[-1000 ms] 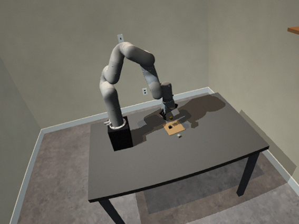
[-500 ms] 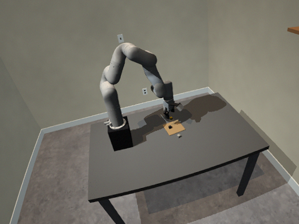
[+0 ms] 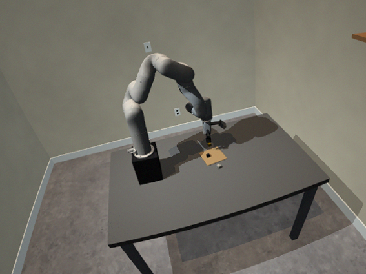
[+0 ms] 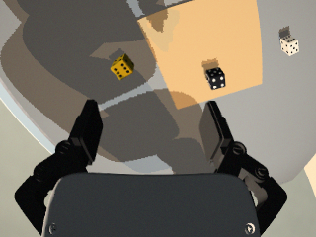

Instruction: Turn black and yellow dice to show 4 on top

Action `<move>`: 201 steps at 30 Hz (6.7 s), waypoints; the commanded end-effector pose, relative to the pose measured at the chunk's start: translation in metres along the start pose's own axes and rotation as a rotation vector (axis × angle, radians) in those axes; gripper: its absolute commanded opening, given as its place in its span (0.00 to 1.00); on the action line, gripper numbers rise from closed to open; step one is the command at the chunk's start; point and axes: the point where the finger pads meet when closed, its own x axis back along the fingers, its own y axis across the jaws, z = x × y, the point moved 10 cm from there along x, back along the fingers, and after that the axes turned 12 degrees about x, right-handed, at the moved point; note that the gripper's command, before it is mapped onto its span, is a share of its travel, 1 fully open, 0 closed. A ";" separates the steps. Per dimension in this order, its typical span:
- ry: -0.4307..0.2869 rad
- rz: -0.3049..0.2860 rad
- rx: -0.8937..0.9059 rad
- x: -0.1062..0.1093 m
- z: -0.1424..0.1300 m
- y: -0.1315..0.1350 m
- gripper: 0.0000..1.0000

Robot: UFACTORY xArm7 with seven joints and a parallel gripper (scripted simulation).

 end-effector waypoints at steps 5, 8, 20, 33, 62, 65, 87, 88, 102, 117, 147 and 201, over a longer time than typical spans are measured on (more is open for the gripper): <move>0.004 0.006 0.298 -0.001 0.007 -0.018 1.00; 0.006 0.005 0.385 -0.002 0.008 -0.024 1.00; 0.013 0.002 0.570 -0.003 0.011 -0.035 0.36; 0.013 0.002 0.570 -0.003 0.011 -0.035 0.36; 0.013 0.003 0.570 -0.005 0.011 -0.035 0.36; 0.012 0.003 0.570 -0.006 0.011 -0.035 0.36; 0.012 0.003 0.570 -0.034 0.012 -0.035 0.36; 0.012 0.003 0.570 -0.035 0.012 -0.035 0.36; 0.012 0.003 0.570 -0.050 0.012 -0.035 0.36; 0.012 0.003 0.570 -0.055 0.012 -0.035 0.36; 0.012 0.003 0.570 -0.055 0.012 -0.035 0.36; 0.012 0.003 0.570 -0.055 0.014 -0.036 0.36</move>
